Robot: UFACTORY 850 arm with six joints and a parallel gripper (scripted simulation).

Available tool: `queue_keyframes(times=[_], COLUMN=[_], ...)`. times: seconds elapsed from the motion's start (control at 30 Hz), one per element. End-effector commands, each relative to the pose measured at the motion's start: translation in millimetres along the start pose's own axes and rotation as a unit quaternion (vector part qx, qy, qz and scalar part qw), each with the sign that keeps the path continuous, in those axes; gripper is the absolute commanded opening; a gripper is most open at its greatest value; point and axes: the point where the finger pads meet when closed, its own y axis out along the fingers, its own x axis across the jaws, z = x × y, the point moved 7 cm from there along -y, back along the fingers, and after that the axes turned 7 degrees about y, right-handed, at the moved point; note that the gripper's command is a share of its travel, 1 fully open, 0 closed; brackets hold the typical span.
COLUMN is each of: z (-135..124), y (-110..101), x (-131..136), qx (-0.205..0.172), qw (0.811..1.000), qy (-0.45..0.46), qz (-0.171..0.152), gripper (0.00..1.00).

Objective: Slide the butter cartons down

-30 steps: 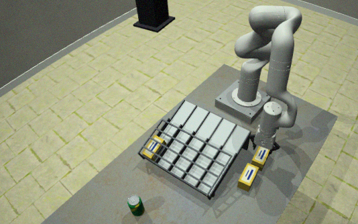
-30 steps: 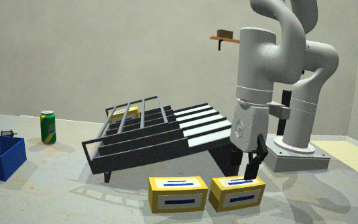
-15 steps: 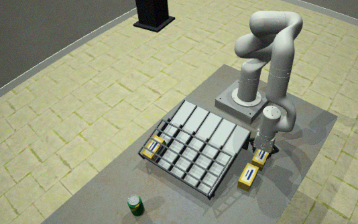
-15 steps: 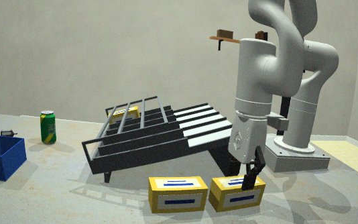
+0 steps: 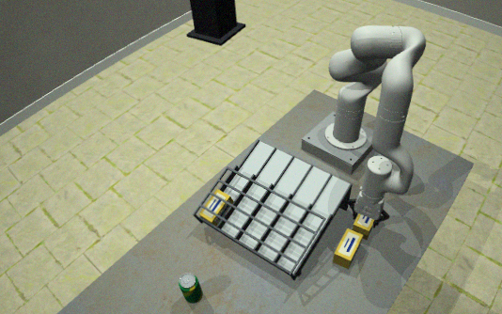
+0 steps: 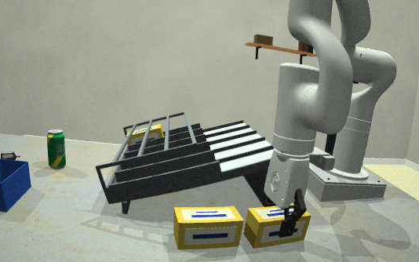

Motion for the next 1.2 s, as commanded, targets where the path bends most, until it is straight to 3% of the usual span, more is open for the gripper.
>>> queue_keyframes(times=[0.0,0.07,0.1,1.17], z=[-0.5,-0.5,-0.6,-0.7], y=[-0.1,-0.1,-0.5,-0.5], x=[0.2,0.2,0.4,0.5], qx=[0.000,0.000,-0.001,-0.001], qw=[1.000,1.000,1.000,1.000], qy=[0.000,0.000,0.000,0.000], qz=[-0.002,-0.002,-0.001,-0.001], gripper=[0.90,0.90,0.00,0.00])
